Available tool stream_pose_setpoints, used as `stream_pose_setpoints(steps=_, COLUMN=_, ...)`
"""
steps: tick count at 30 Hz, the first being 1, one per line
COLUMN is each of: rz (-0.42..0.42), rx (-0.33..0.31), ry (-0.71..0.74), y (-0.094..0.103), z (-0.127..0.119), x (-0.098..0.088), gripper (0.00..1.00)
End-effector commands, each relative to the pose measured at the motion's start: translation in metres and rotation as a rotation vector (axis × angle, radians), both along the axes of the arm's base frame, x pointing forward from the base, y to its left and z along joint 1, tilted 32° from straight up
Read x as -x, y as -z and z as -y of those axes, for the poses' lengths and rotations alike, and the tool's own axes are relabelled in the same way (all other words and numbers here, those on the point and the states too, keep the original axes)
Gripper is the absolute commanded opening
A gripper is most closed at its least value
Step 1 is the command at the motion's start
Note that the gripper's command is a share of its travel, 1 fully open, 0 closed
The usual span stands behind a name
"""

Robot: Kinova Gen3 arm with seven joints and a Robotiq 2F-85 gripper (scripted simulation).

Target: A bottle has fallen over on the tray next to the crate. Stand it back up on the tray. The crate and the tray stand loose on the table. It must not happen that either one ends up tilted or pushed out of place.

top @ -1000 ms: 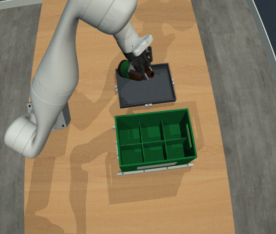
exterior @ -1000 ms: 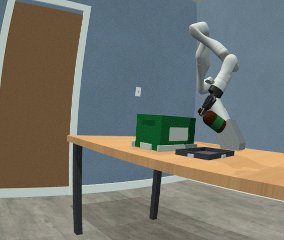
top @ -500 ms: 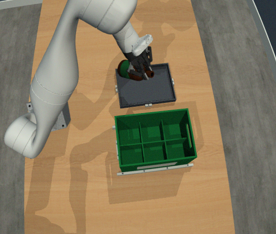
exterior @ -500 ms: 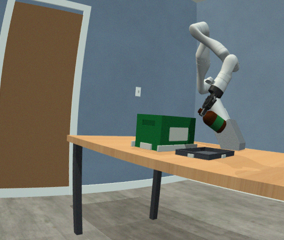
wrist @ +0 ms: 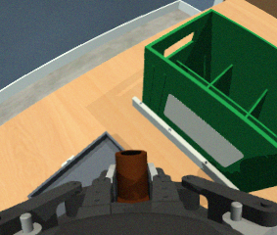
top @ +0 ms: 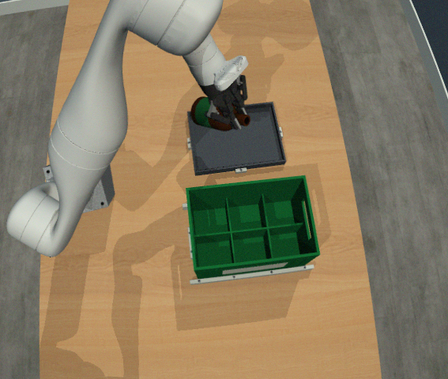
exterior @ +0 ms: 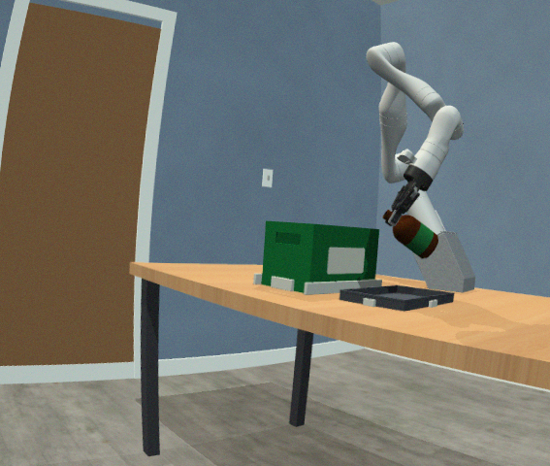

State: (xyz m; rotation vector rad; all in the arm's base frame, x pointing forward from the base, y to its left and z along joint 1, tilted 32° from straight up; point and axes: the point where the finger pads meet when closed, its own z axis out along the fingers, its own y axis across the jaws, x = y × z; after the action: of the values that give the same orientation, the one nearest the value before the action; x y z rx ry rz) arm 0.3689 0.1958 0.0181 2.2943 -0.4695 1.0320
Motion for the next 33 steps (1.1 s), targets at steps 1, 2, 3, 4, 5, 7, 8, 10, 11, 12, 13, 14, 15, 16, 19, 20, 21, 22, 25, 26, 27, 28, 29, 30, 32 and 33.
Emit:
stream_pose_setpoints(steps=1, rz=0.001, rx=-0.001, ry=-0.001, y=-0.0005, z=-0.0008, x=-0.0001, gripper=0.00)
stream_pose_setpoints(steps=2, rz=0.001, rx=-0.001, ry=-0.001, y=-0.0005, z=-0.0008, x=-0.0001, gripper=0.00)
stream_pose_setpoints(steps=3, rz=0.001, rx=-0.001, ry=-0.001, y=-0.0005, z=-0.0008, x=-0.0001, gripper=0.00)
stream_pose_setpoints(steps=4, rz=0.001, rx=-0.001, ry=-0.001, y=-0.0005, z=-0.0008, x=-0.0001, gripper=0.00)
stream_pose_setpoints(steps=5, rz=0.001, rx=-0.001, ry=-0.001, y=-0.0005, z=-0.0008, x=-0.0001, gripper=0.00)
stream_pose_setpoints(steps=7, rz=0.001, rx=-0.001, ry=-0.001, y=-0.0005, z=-0.0008, x=-0.0001, gripper=0.00)
stream_pose_setpoints(steps=8, rz=0.001, rx=-0.001, ry=-0.001, y=-0.0005, z=-0.0008, x=-0.0001, gripper=0.00)
stream_pose_setpoints(steps=10, rz=0.002, rx=-0.001, ry=-0.001, y=-0.0005, z=-0.0008, x=-0.0001, gripper=0.00)
stream_pose_setpoints(steps=11, rz=0.002, rx=0.000, ry=-0.001, y=-0.0005, z=-0.0007, x=-0.0001, gripper=0.00)
stream_pose_setpoints(steps=12, rz=0.003, rx=0.000, ry=-0.002, y=-0.0004, z=-0.0007, x=-0.0001, gripper=0.00)
stream_pose_setpoints(steps=13, rz=0.005, rx=0.002, ry=-0.002, y=-0.0004, z=-0.0007, x=-0.0001, gripper=0.00)
stream_pose_setpoints(steps=14, rz=0.006, rx=0.003, ry=-0.003, y=-0.0004, z=-0.0007, x=0.0000, gripper=0.00)
stream_pose_setpoints(steps=15, rz=0.008, rx=0.004, ry=-0.004, y=-0.0003, z=-0.0006, x=0.0000, gripper=0.00)
stream_pose_setpoints(steps=16, rz=0.008, rx=0.004, ry=-0.004, y=-0.0003, z=-0.0006, x=0.0000, gripper=0.00)
stream_pose_setpoints(steps=19, rz=0.013, rx=0.008, ry=-0.006, y=-0.0002, z=-0.0005, x=0.0001, gripper=0.00)
stream_pose_setpoints(steps=20, rz=0.016, rx=0.011, ry=-0.007, y=-0.0001, z=-0.0005, x=0.0001, gripper=0.00)
stream_pose_setpoints(steps=21, rz=0.020, rx=0.013, ry=-0.008, y=-0.0001, z=-0.0004, x=0.0001, gripper=0.00)
stream_pose_setpoints(steps=22, rz=0.024, rx=0.016, ry=-0.010, y=0.0000, z=-0.0003, x=0.0002, gripper=0.00)
stream_pose_setpoints(steps=25, rz=0.037, rx=0.026, ry=-0.016, y=0.0002, z=-0.0002, x=0.0003, gripper=0.00)
stream_pose_setpoints(steps=26, rz=0.042, rx=0.030, ry=-0.018, y=0.0002, z=-0.0001, x=0.0003, gripper=0.00)
stream_pose_setpoints(steps=27, rz=0.047, rx=0.033, ry=-0.020, y=0.0003, z=-0.0001, x=0.0004, gripper=0.00)
stream_pose_setpoints(steps=28, rz=0.052, rx=0.037, ry=-0.022, y=0.0003, z=-0.0001, x=0.0004, gripper=0.00)
stream_pose_setpoints(steps=29, rz=0.058, rx=0.041, ry=-0.025, y=0.0003, z=-0.0001, x=0.0004, gripper=0.00)
stream_pose_setpoints(steps=30, rz=0.063, rx=0.045, ry=-0.027, y=0.0003, z=-0.0001, x=0.0005, gripper=0.00)
stream_pose_setpoints(steps=32, rz=0.075, rx=0.052, ry=-0.033, y=0.0003, z=-0.0001, x=0.0005, gripper=0.00)
stream_pose_setpoints(steps=33, rz=0.075, rx=0.052, ry=-0.033, y=0.0003, z=-0.0001, x=0.0005, gripper=0.00)
